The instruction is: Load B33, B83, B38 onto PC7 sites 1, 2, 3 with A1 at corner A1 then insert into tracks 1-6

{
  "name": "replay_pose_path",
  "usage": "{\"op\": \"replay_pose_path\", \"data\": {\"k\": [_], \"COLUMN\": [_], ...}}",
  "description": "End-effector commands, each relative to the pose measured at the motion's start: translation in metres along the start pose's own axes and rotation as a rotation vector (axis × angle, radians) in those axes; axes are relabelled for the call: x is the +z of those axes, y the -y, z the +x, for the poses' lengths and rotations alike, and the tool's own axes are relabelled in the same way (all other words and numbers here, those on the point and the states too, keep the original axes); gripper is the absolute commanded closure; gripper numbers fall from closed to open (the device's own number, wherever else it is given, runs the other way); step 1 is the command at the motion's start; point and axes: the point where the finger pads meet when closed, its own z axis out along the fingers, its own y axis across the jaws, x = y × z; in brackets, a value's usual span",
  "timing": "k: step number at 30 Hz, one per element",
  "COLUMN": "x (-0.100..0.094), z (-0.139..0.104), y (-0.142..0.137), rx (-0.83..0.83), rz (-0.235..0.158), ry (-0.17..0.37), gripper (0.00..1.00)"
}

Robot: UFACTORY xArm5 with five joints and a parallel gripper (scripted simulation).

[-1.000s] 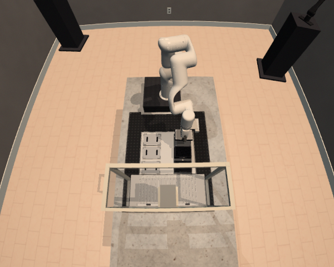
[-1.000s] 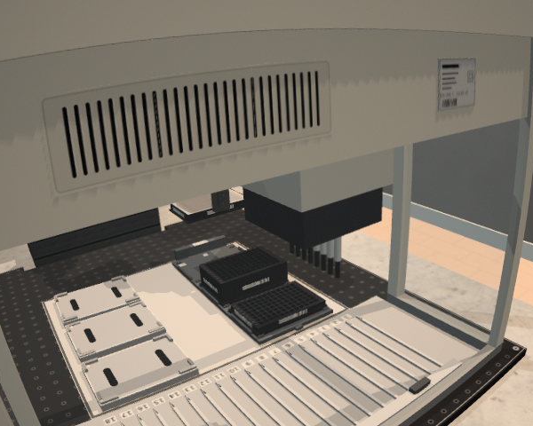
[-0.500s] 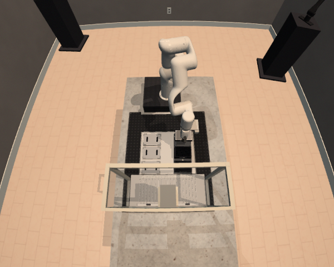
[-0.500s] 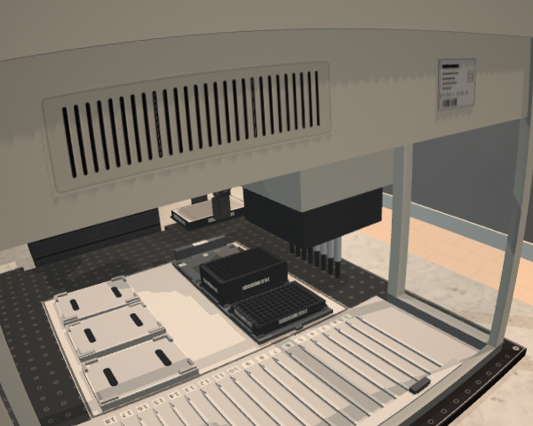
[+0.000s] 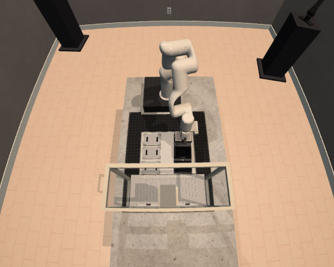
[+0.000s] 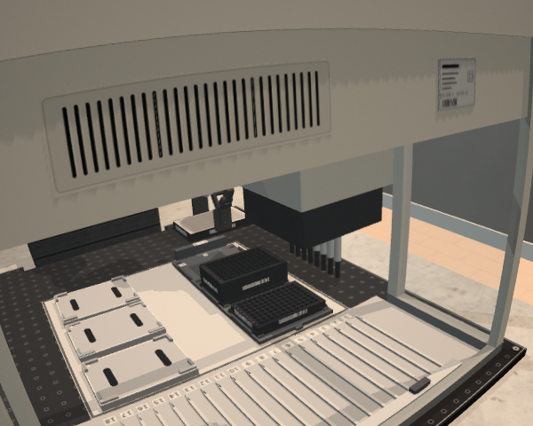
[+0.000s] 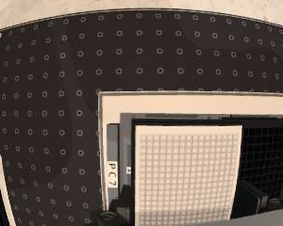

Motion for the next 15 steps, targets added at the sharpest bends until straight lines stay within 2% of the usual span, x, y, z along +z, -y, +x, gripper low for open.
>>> {"op": "replay_pose_path", "data": {"k": [1,15], "x": [0.004,0.024], "z": [0.000,0.001], "y": [-0.001,-0.001], "rx": [0.000,0.000], "rz": [0.002,0.002], "ry": [-0.013,-0.013], "gripper": [1.00,1.00]}}
